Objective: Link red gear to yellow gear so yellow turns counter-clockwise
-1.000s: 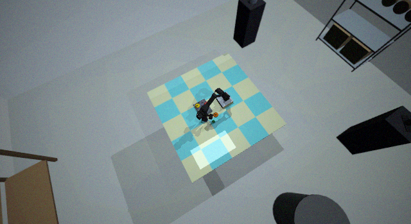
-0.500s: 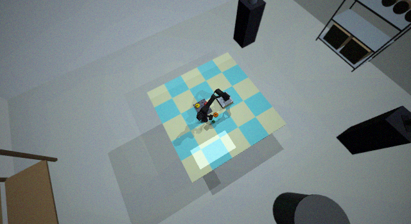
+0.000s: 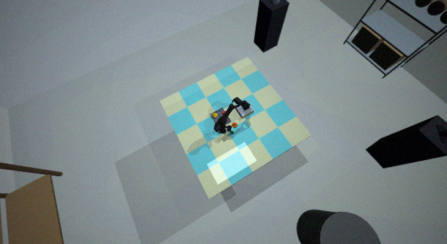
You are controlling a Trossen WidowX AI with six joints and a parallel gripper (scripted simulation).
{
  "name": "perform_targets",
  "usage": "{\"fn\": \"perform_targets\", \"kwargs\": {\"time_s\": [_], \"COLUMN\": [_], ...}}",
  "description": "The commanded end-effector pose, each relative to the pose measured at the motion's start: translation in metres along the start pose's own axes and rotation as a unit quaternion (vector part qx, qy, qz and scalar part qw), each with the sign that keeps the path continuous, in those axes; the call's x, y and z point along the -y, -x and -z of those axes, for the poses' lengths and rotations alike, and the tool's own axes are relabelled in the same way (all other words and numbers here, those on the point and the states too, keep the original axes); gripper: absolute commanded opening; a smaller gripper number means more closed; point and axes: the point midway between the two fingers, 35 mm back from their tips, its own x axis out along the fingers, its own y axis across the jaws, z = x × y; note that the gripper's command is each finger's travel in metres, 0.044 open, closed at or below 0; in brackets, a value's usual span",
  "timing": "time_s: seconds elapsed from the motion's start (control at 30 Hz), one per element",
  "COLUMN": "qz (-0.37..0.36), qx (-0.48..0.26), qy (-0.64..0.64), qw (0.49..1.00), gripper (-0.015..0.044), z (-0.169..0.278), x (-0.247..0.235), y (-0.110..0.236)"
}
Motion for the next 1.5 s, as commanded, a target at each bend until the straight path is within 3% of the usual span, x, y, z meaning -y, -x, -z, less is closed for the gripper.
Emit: {"fn": "perform_targets", "kwargs": {"time_s": [0.0,0.37,0.67,1.47], "qz": [-0.001,-0.001,-0.001,0.0], "qx": [0.002,0.002,0.002,0.002], "qy": [0.003,0.003,0.003,0.003], "qw": [1.0,1.0,1.0,1.0], "gripper": [0.0361,0.0073,0.0,0.0], "z": [-0.001,-0.001,-0.001,-0.005], "x": [0.0,0.0,0.0,0.003], "y": [-0.001,-0.001,-0.001,0.058]}}
